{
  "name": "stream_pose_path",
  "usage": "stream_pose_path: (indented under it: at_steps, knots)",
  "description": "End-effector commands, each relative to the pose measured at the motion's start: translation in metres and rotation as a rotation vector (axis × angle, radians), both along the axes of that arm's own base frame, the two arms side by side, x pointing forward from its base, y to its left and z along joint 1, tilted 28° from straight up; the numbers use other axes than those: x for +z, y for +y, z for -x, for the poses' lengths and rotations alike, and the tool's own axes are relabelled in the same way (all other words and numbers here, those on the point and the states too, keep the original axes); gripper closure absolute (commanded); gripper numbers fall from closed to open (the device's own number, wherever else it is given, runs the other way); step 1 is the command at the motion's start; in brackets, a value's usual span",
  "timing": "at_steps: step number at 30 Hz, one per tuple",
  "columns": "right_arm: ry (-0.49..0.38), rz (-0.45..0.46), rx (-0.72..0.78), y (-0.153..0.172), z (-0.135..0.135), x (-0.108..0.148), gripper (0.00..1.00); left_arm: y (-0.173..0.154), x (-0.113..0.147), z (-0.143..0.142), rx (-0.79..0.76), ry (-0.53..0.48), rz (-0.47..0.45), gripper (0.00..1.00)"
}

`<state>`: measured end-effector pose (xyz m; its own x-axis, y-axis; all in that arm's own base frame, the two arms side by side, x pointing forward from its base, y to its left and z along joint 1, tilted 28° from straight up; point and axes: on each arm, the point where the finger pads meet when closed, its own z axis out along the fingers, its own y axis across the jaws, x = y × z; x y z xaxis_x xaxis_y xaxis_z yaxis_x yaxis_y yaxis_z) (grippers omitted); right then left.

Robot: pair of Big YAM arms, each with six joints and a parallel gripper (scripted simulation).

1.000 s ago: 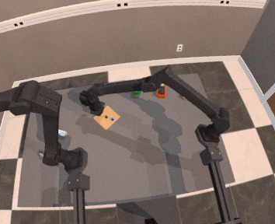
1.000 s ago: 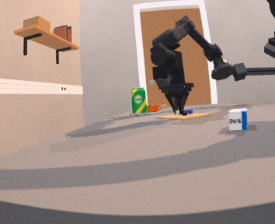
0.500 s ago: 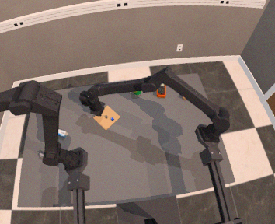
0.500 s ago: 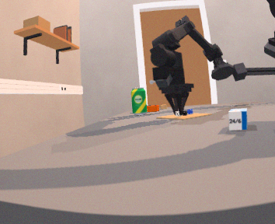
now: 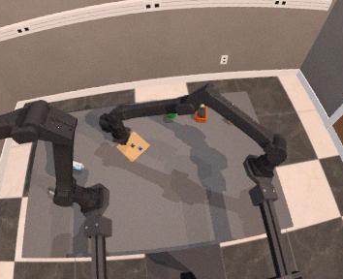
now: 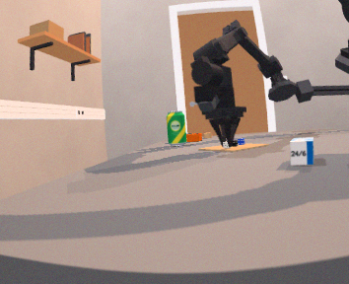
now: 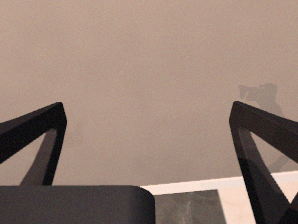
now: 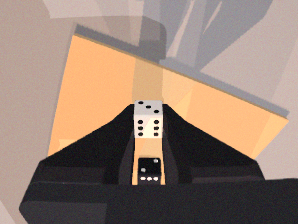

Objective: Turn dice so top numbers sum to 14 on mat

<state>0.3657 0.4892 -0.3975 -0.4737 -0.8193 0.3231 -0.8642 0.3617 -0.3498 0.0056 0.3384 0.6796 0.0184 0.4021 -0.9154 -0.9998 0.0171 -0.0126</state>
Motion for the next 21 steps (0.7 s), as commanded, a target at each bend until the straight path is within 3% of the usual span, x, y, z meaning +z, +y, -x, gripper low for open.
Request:
stream_pose_path:
  at_steps: [1,21]
  knots:
    - [-0.021,-0.034,0.000,0.0141,-0.0133,0.0007,0.89,-0.0167,0.0171,0.0025,0.009,0.012,-0.054,0.00]
    - [-0.023,-0.037,0.000,0.0145,-0.0143,0.0001,0.89,-0.0167,0.0171,0.0025,0.009,0.012,-0.054,0.00]
